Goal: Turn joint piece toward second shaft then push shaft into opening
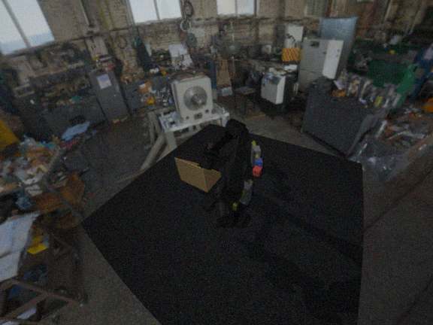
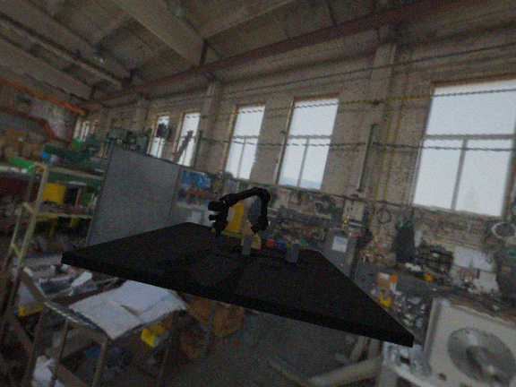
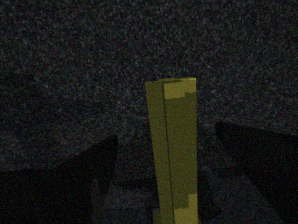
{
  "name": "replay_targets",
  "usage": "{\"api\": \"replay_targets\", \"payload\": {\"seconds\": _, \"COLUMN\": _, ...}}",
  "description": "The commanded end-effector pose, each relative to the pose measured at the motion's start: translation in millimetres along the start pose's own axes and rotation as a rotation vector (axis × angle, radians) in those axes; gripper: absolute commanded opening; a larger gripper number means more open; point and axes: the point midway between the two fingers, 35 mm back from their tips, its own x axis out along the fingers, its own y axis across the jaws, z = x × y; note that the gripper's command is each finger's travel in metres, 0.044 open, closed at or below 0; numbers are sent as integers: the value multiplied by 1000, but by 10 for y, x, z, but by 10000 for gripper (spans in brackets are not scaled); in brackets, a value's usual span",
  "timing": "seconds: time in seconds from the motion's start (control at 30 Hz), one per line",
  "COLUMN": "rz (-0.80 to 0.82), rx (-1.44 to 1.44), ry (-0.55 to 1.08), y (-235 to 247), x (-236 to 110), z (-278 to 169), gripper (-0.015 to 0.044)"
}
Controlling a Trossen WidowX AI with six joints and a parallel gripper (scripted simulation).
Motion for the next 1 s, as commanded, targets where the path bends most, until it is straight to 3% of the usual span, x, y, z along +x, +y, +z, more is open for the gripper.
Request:
{"api": "replay_targets", "payload": {"seconds": 0.0, "rz": 3, "rx": 3, "ry": 2, "y": 2, "x": 14, "z": -3, "gripper": 335}}
{"api": "replay_targets", "payload": {"seconds": 0.3, "rz": 3, "rx": 3, "ry": 2, "y": 2, "x": 14, "z": -3, "gripper": 102}}
{"api": "replay_targets", "payload": {"seconds": 0.7, "rz": 3, "rx": 3, "ry": 2, "y": 2, "x": 14, "z": -3, "gripper": 102}}
{"api": "replay_targets", "payload": {"seconds": 0.77, "rz": 3, "rx": 3, "ry": 2, "y": 2, "x": 14, "z": -3, "gripper": 69}}
{"api": "replay_targets", "payload": {"seconds": 0.97, "rz": 3, "rx": 2, "ry": 1, "y": 2, "x": 13, "z": -3, "gripper": 67}}
